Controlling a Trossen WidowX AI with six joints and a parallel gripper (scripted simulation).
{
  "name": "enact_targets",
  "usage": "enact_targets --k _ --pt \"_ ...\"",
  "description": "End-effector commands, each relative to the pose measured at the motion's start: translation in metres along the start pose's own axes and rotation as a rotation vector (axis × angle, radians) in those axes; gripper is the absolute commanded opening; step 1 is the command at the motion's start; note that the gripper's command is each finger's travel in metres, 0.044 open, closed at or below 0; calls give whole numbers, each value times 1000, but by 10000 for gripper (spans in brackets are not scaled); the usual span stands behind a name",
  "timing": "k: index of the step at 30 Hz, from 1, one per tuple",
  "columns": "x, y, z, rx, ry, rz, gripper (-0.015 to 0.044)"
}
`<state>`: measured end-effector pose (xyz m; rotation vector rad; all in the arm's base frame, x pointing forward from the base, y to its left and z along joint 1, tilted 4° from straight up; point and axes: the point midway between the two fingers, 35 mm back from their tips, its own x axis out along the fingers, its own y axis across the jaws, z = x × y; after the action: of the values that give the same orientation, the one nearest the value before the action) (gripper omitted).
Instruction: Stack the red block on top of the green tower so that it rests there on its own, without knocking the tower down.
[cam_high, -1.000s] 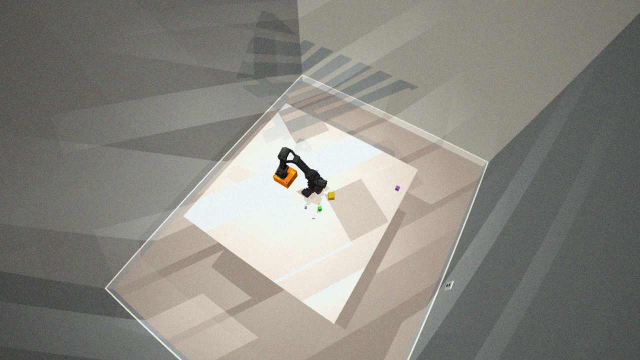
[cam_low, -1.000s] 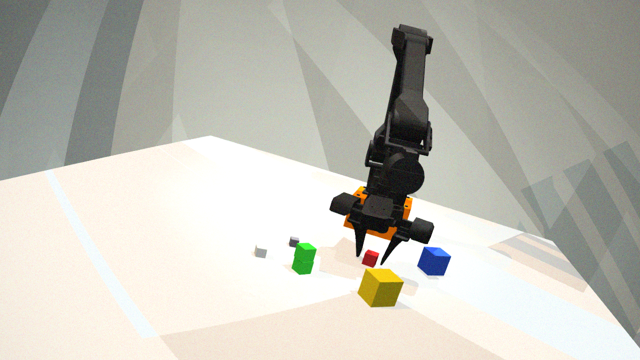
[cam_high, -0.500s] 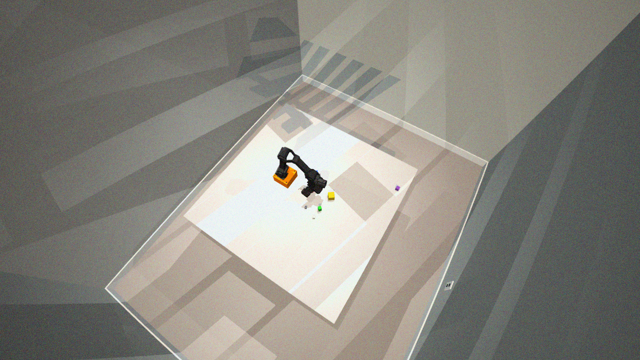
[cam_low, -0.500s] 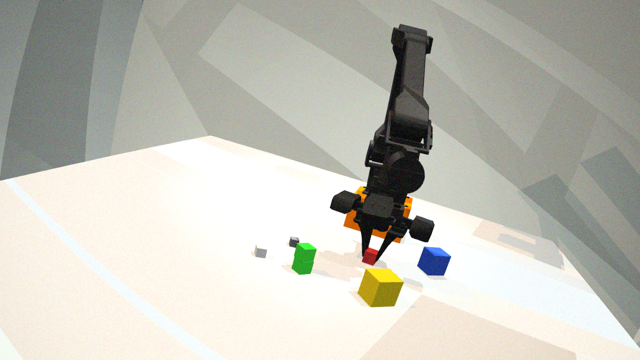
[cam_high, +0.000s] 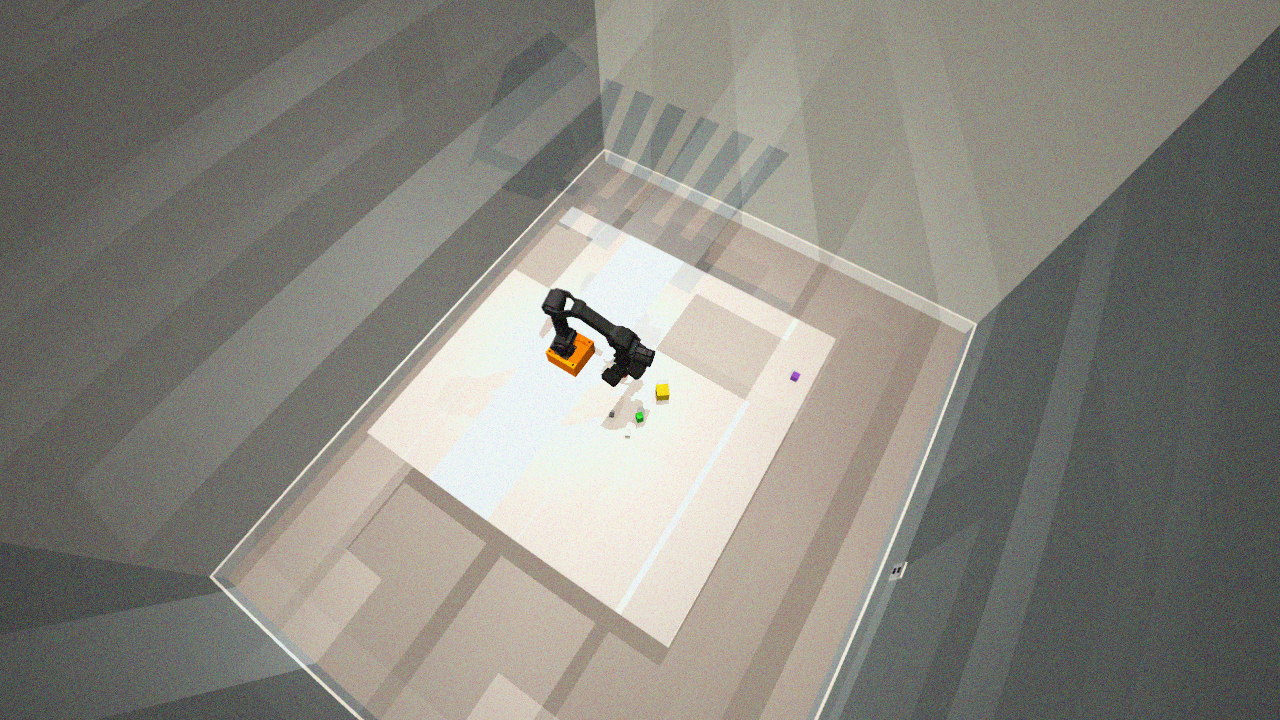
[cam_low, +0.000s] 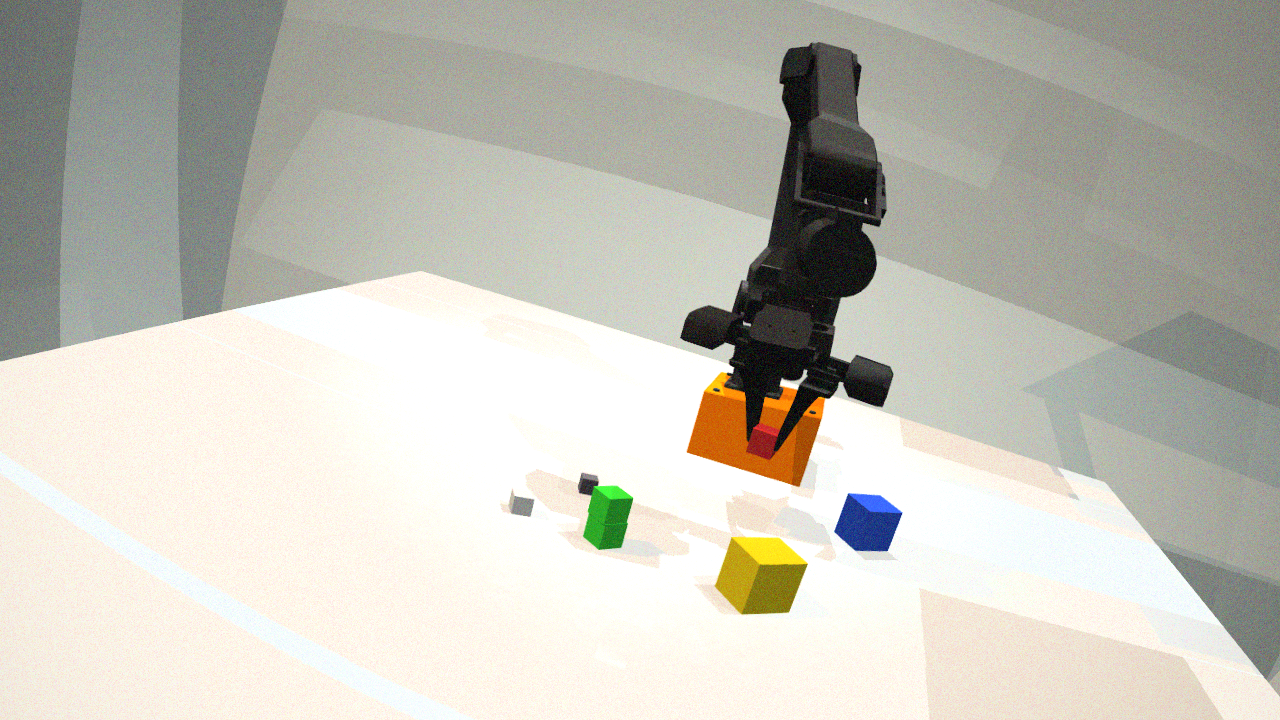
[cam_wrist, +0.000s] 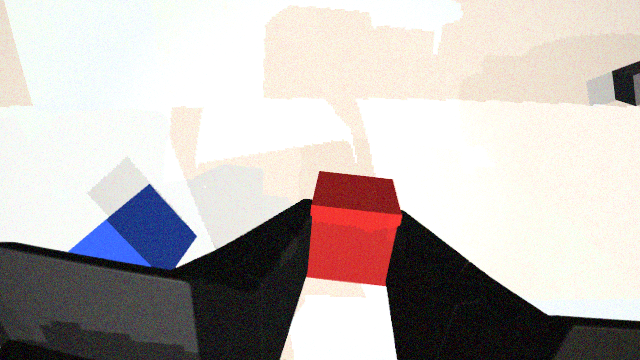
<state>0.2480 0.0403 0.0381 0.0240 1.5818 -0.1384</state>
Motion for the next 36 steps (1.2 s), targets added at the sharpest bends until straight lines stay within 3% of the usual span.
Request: enact_targets --k 1,6,14,36 --pt "-22 1 1 5 -10 7 0" --pt "-43 1 1 5 -10 7 0" --pt "-44 -1 5 5 -11 7 0" --pt "-52 -46 94 2 -16 2 0"
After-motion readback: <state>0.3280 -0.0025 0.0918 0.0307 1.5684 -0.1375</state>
